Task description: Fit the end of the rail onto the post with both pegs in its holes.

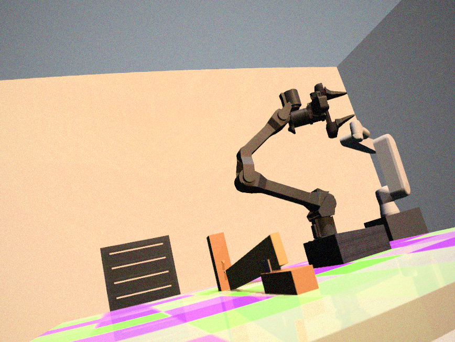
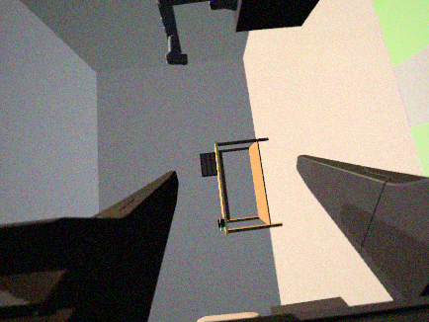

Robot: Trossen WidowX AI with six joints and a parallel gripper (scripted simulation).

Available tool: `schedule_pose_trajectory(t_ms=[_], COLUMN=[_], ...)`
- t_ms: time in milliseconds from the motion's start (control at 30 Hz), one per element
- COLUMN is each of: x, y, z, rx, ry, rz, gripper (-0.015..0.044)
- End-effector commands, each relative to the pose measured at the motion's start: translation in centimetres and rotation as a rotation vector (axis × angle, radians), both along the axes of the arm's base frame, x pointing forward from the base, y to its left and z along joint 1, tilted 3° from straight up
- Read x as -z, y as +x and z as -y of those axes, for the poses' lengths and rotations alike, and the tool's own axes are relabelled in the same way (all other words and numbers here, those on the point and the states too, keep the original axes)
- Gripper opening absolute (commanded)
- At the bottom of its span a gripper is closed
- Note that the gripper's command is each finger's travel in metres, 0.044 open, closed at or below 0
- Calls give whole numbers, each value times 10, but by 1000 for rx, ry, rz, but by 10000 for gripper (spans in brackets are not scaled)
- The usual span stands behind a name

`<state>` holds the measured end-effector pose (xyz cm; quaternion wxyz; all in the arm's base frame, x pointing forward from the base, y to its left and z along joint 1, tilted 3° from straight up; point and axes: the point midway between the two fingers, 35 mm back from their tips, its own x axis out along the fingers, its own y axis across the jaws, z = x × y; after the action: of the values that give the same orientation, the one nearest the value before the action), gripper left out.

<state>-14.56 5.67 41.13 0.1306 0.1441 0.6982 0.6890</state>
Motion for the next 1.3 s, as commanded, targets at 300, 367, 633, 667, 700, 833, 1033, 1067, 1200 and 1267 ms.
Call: schedule_pose_trajectory(t_ms=[300,367,633,667,700,833,1033,1067,1200,1267], x=[11,15,29,31,33,42,58,60,71,77], y=[-31,-37,-53,-53,-54,-51,-33,-29,-8,5], z=[39,53,112,121,130,167,222,231,264,279], rx=[-221,-290,-569,-606,-647,-807,-1041,-1079,-1226,-1297], ry=[191,249,496,531,569,726,969,1010,1174,1257], rz=[137,165,242,247,252,258,227,217,162,126], gripper=[440,440,440,440,440,440,440,440,440,440])
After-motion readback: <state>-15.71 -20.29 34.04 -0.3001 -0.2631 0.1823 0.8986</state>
